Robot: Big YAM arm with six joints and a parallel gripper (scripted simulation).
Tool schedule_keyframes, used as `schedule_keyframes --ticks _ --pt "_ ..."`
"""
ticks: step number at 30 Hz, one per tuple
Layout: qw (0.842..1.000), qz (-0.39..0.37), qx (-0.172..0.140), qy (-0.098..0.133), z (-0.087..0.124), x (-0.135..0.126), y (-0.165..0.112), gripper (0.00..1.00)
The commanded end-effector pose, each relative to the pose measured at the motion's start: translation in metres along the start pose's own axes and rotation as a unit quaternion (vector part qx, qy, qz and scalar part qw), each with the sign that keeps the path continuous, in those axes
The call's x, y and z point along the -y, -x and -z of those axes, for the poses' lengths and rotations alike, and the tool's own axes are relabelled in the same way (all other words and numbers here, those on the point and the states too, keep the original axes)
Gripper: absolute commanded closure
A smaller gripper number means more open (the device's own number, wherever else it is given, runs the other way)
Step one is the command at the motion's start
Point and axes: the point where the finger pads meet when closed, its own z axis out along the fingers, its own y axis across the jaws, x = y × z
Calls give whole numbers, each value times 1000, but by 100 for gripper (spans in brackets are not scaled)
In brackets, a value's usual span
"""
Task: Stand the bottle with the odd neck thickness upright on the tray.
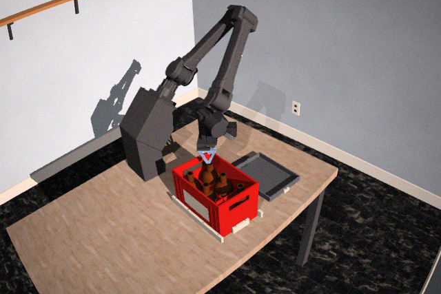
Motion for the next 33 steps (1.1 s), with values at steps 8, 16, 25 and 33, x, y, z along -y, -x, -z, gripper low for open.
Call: schedule_keyframes --ticks 8,16,25,33 --pt "1000 4 8 -9 2 16 4 39" --pt "1000 2 5 -5 -3 12 4 39" --pt "1000 0 -2 3 -14 3 0 39" --pt "1000 -1 -2 5 -21 1 -1 39"
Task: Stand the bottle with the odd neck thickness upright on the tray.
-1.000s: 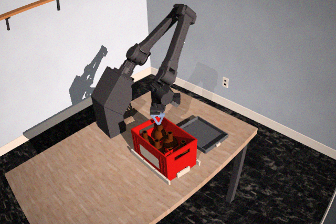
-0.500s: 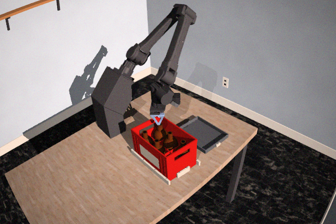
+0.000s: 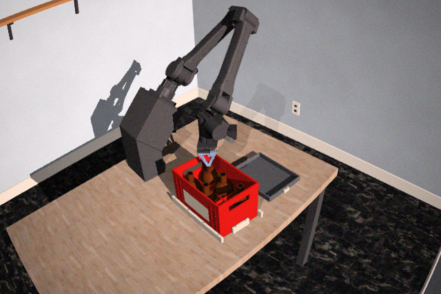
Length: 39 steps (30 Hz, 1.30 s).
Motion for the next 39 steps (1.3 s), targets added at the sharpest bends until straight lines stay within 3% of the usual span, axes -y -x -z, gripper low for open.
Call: schedule_keyframes --ticks 1,24,39 --pt "1000 -3 -3 5 -12 -1 -2 39" --pt "1000 -4 -4 6 -35 -2 -4 39" --pt "1000 -2 -3 6 -38 -2 -3 39"
